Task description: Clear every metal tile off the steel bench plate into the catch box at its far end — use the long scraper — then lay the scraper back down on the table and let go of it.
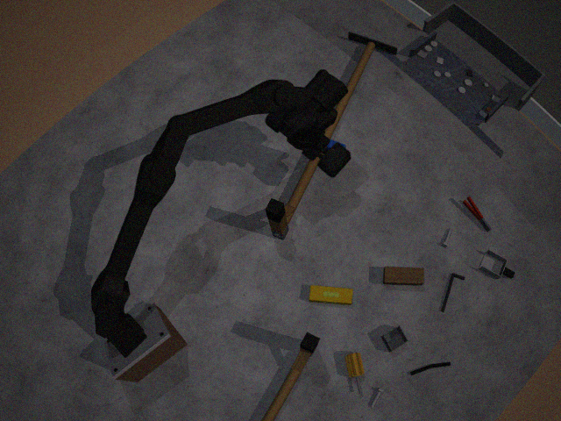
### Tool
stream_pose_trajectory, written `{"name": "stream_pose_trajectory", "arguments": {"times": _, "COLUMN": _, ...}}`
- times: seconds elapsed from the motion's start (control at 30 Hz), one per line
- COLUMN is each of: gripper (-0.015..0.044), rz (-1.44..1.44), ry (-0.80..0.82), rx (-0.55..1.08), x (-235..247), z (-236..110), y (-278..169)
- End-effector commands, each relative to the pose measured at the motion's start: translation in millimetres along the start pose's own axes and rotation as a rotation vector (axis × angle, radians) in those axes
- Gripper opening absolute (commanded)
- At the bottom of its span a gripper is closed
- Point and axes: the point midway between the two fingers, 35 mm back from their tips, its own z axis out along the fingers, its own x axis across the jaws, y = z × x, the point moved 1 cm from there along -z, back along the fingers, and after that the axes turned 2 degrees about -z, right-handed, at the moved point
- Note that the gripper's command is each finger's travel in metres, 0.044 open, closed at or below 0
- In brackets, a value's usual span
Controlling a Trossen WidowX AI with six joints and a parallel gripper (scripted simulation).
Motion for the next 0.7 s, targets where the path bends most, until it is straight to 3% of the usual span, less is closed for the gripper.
{"name": "stream_pose_trajectory", "arguments": {"times": 0.0, "gripper": 0.0000, "rz": 0.145, "ry": -0.020, "rx": 0.017, "x": -8.6, "z": -13.2, "y": -8.2}}
{"name": "stream_pose_trajectory", "arguments": {"times": 0.67, "gripper": 0.0000, "rz": 0.829, "ry": -0.100, "rx": 0.112, "x": -33.9, "z": -62.1, "y": -54.4}}
